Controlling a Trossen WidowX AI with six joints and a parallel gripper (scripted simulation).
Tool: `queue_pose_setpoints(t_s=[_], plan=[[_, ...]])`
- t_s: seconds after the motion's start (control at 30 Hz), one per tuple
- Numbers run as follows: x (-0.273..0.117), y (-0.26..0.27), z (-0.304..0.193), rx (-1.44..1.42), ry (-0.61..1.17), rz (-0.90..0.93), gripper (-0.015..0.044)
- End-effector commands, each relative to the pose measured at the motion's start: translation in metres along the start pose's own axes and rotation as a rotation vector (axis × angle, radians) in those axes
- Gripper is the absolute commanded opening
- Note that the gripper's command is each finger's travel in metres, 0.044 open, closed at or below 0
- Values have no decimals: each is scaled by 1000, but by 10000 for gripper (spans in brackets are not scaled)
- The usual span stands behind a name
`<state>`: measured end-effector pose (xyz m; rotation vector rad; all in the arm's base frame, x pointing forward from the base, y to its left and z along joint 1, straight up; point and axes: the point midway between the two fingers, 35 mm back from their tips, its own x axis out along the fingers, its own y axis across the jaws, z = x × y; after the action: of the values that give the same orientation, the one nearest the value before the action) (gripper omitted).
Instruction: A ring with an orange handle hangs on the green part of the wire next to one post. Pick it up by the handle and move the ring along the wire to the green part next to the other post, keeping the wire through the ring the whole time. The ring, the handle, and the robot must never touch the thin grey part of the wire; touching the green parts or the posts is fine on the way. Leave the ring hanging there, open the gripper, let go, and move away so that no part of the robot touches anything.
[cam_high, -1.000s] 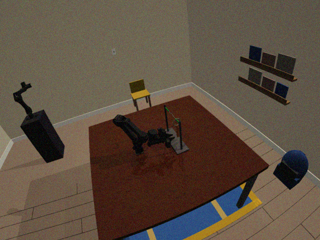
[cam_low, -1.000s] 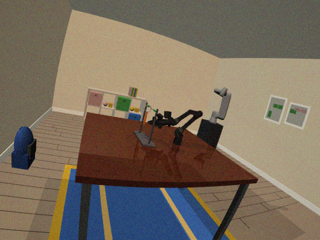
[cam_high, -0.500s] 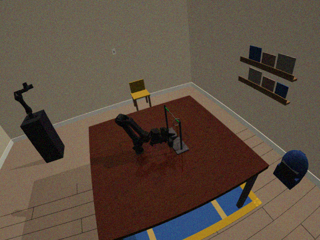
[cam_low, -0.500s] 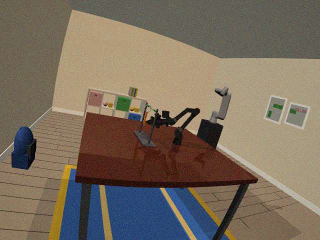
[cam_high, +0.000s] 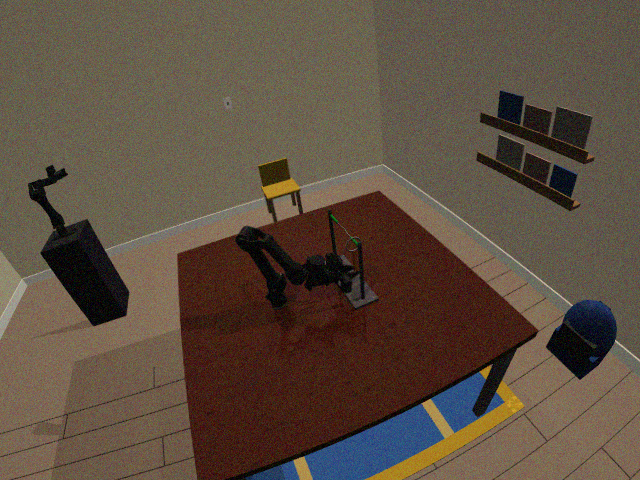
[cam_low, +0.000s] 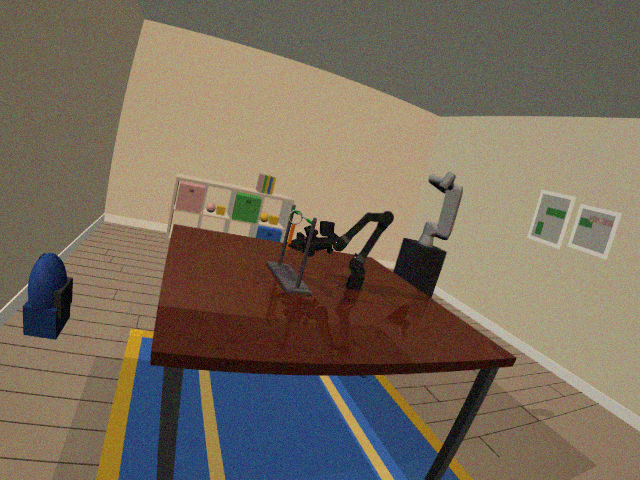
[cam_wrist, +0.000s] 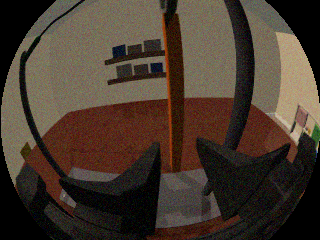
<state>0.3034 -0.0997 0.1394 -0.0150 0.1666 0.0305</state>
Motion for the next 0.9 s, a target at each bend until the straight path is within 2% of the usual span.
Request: queue_pose_setpoints(t_s=[0.0, 0.53, 0.87], plan=[[7, -1, 1, 3, -3, -3, 160], [32, 4, -1, 4, -7, -3, 160], [33, 4, -2, 4, -7, -3, 160]])
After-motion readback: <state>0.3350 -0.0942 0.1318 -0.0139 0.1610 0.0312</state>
